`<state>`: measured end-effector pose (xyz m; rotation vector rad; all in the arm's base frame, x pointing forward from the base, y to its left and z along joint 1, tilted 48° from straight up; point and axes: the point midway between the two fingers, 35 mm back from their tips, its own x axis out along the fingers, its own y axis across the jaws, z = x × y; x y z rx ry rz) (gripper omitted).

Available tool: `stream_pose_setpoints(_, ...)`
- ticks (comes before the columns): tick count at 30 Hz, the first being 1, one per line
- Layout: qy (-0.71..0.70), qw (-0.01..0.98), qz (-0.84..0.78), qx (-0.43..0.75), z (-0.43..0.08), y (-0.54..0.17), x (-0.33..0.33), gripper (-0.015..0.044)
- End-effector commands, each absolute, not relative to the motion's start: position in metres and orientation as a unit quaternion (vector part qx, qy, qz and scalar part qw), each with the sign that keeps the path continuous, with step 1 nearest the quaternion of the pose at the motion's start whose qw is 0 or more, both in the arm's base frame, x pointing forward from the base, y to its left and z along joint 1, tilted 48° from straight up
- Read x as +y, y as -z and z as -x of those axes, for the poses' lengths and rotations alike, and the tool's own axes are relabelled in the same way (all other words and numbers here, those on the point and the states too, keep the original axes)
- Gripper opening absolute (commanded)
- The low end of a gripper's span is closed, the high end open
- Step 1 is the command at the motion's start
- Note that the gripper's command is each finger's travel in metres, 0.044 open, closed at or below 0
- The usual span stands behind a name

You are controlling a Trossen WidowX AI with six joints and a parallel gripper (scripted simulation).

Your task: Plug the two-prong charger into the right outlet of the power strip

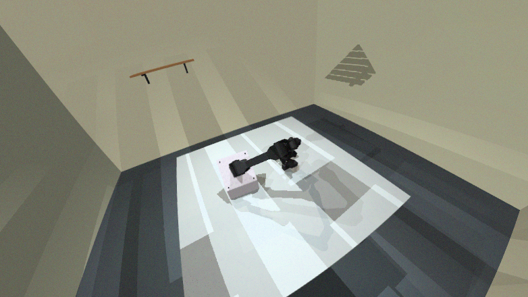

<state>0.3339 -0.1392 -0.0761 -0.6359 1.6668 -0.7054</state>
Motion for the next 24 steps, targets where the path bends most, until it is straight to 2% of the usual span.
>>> stream_pose_setpoints(1,0.308,0.591,0.263,0.698,-0.3455,0.0749,-0.1404,0.0000)
stream_pose_setpoints(24,0.308,0.591,0.263,0.698,-0.3426,0.0742,-0.1399,0.0000)
